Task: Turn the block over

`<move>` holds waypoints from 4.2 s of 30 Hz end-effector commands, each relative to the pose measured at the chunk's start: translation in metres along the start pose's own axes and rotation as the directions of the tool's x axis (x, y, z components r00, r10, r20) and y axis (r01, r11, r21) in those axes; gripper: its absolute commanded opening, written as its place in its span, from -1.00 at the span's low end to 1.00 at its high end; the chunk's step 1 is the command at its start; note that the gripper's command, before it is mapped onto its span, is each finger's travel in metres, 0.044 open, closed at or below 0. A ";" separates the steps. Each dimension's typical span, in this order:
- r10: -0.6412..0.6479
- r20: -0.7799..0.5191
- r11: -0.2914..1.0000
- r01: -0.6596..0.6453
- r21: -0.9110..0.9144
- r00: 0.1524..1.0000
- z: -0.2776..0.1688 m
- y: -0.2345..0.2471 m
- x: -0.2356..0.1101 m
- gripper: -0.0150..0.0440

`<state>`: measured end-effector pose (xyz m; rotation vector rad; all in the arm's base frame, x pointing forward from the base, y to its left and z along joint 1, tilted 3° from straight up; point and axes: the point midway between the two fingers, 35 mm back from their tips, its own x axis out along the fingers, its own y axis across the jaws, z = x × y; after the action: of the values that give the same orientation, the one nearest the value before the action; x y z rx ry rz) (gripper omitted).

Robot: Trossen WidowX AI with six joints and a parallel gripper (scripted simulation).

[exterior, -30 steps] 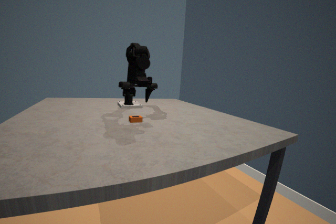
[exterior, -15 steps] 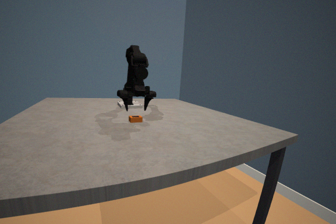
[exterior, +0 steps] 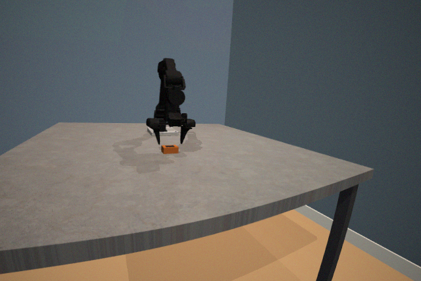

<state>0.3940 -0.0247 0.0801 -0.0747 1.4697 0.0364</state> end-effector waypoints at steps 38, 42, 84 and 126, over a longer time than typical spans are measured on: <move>-0.002 -0.016 1.000 0.002 0.003 1.000 -0.003 0.000 0.026 0.08; -0.002 -0.016 1.000 0.002 0.003 1.000 -0.003 0.000 0.017 -0.21; -0.001 0.458 1.000 -0.002 0.006 0.889 -0.004 -0.001 0.005 -0.49; -0.005 0.865 1.000 -0.003 0.008 0.502 -0.001 -0.002 0.040 -0.49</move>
<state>0.4029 -0.0290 0.0476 -0.0471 0.4367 0.0517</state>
